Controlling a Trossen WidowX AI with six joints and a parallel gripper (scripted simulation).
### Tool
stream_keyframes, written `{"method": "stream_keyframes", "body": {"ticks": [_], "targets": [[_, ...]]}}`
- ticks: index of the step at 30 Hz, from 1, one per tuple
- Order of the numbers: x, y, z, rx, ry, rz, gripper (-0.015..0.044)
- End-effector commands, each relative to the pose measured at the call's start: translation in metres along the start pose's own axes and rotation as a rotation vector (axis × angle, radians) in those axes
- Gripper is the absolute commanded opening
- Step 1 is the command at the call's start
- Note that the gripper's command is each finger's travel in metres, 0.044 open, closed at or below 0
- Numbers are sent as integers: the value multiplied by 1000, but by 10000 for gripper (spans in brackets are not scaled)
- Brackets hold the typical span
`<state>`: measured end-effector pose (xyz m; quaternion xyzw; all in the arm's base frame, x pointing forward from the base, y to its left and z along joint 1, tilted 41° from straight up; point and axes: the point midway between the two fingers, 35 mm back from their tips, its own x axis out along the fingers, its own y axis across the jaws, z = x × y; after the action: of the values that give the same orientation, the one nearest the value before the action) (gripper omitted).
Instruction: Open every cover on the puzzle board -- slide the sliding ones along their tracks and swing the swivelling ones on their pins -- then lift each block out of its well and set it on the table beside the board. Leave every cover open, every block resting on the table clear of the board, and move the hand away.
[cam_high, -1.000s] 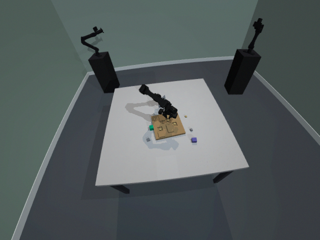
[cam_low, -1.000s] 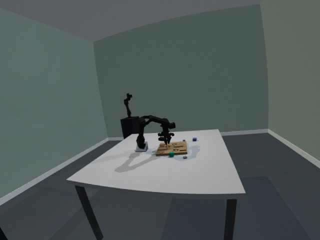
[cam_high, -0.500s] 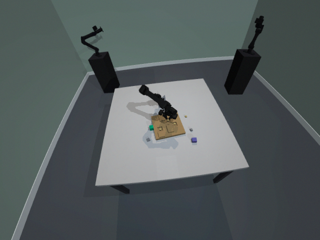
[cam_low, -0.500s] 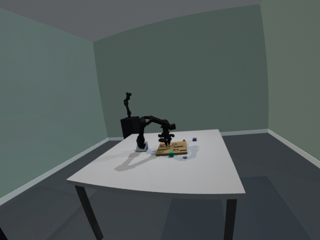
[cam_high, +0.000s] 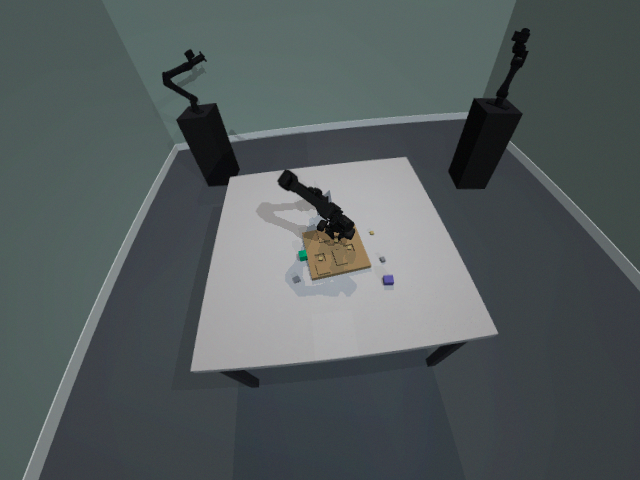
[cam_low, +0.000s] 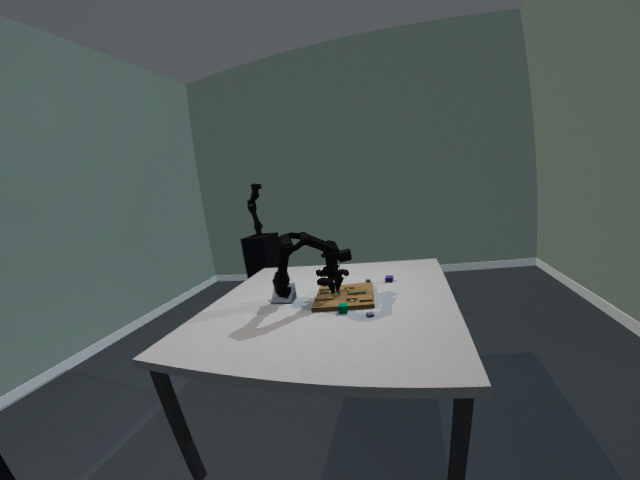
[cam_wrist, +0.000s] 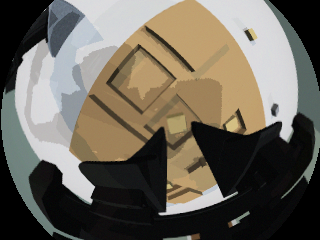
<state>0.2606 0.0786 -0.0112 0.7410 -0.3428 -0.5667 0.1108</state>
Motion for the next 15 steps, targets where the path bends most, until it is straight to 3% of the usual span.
{"method": "stream_keyframes", "body": {"ticks": [1,15], "targets": [[4,1,1,-9,0,8,144],[13,1,1,-9,0,8,144]]}}
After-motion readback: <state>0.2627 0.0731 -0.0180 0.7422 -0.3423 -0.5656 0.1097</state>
